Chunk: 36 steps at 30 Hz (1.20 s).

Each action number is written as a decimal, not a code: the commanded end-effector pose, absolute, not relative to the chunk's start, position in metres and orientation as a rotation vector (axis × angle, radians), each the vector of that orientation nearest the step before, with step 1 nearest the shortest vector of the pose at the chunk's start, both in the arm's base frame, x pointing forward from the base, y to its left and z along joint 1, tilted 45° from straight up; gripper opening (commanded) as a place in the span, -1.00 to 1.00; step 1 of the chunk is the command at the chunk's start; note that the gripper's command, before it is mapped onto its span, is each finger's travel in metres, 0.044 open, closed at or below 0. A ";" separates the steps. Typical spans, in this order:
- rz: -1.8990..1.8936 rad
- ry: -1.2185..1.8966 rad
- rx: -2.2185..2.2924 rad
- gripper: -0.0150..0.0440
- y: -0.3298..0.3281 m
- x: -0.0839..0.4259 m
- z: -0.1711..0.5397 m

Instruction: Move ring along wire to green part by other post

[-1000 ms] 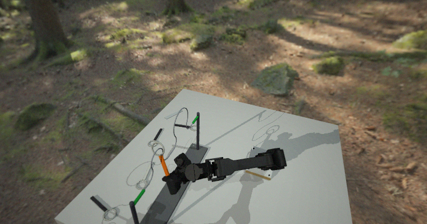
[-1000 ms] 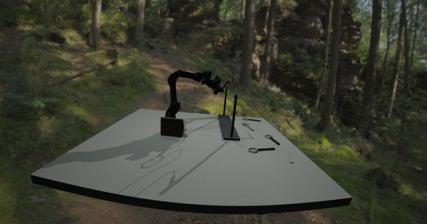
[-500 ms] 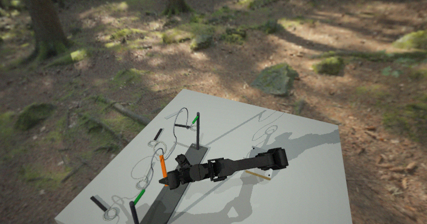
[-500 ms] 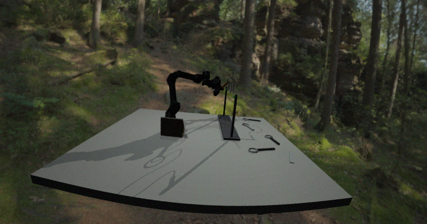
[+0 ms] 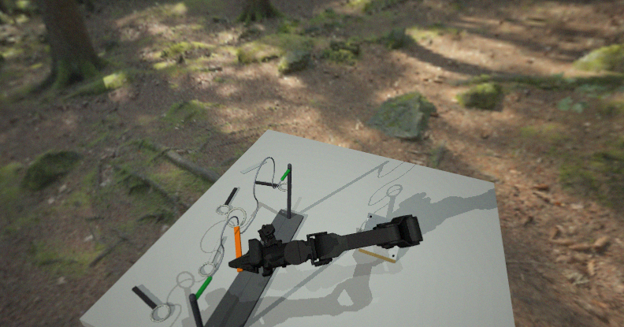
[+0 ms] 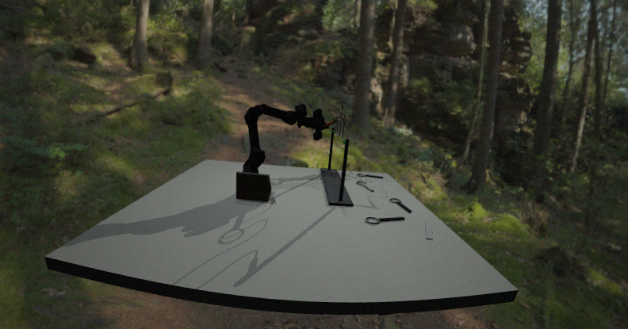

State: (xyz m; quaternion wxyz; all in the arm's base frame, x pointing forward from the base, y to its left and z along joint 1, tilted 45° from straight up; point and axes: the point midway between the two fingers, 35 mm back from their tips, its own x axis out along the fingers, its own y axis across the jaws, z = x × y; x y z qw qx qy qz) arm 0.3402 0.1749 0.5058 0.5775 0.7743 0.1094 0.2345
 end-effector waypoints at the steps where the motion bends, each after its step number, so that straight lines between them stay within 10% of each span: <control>1: 0.574 0.229 1.914 -1.00 0.172 0.339 0.512; 36: 0.697 0.092 2.405 -1.00 0.165 0.338 0.531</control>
